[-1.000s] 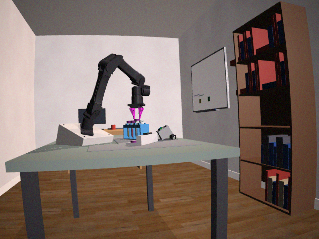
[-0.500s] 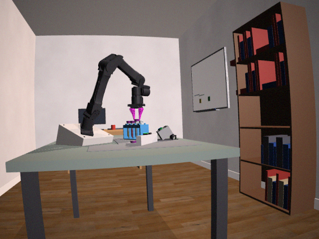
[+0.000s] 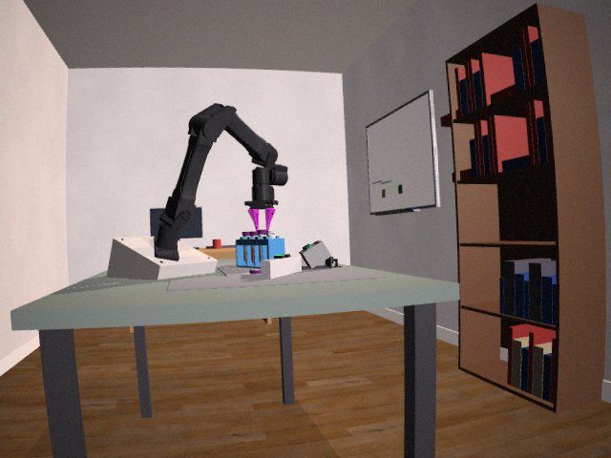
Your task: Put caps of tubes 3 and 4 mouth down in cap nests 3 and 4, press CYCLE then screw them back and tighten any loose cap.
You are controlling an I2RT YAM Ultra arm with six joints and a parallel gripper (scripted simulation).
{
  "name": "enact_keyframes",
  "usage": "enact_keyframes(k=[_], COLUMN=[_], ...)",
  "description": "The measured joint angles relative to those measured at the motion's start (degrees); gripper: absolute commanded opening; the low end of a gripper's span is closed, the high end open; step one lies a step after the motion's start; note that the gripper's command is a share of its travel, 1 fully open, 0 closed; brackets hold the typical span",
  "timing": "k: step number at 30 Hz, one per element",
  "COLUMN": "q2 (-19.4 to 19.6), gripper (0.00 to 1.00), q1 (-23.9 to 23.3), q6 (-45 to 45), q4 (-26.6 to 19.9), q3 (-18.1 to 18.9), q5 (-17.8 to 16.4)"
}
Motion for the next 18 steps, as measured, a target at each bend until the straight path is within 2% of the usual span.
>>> enact_keyframes(k=[3, 4, 18], q2=[0.0, 0.0, 0.0], gripper=[0.0, 0.49, 0.49], q1=[0.0, 0.0, 0.0], q6=[0.0, 0.0, -0.1], q4=[0.1, 0.1, 0.2], q3=[0.0, 0.0, 0.0], q5=[0.0, 0.0, 0.0])
